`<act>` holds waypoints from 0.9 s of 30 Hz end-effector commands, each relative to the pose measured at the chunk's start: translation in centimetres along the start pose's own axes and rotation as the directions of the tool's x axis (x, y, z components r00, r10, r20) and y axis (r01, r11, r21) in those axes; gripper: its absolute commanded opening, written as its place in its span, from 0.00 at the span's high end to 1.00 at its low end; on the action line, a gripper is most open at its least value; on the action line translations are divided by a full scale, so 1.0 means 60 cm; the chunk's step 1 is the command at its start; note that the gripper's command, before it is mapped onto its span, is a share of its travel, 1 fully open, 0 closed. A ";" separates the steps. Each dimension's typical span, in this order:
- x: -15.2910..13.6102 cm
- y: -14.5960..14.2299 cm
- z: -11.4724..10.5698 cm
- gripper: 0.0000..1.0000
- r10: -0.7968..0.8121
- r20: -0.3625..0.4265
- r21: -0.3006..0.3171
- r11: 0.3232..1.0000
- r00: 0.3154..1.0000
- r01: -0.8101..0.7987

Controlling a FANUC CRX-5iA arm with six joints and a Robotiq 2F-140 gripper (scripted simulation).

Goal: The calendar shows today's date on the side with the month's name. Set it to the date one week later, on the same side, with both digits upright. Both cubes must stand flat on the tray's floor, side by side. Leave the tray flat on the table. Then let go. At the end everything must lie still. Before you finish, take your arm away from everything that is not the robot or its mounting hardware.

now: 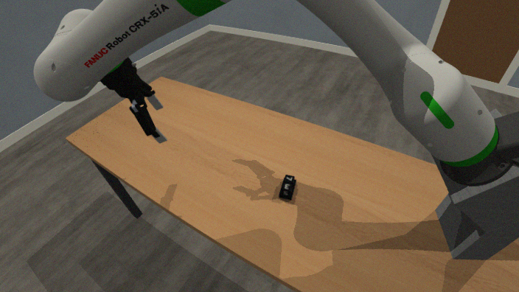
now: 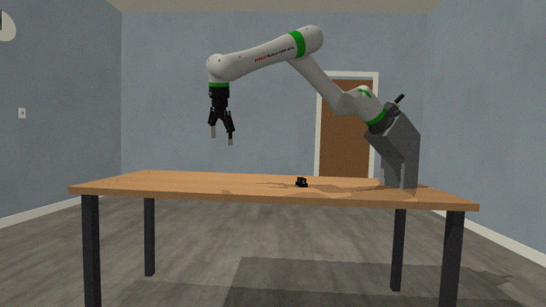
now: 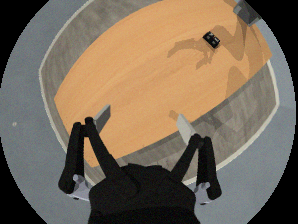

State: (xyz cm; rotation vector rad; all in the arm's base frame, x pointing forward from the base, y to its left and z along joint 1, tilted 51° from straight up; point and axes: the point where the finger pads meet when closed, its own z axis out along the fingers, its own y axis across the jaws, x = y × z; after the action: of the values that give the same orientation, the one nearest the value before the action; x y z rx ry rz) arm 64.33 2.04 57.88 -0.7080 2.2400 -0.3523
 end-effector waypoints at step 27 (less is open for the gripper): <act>0.119 0.077 0.036 0.00 0.091 0.038 -0.096 0.992 0.995 -0.087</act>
State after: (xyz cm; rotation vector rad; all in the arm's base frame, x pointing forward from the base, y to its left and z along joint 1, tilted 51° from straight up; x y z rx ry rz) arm 62.45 1.79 54.30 -0.6884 2.2558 -0.2711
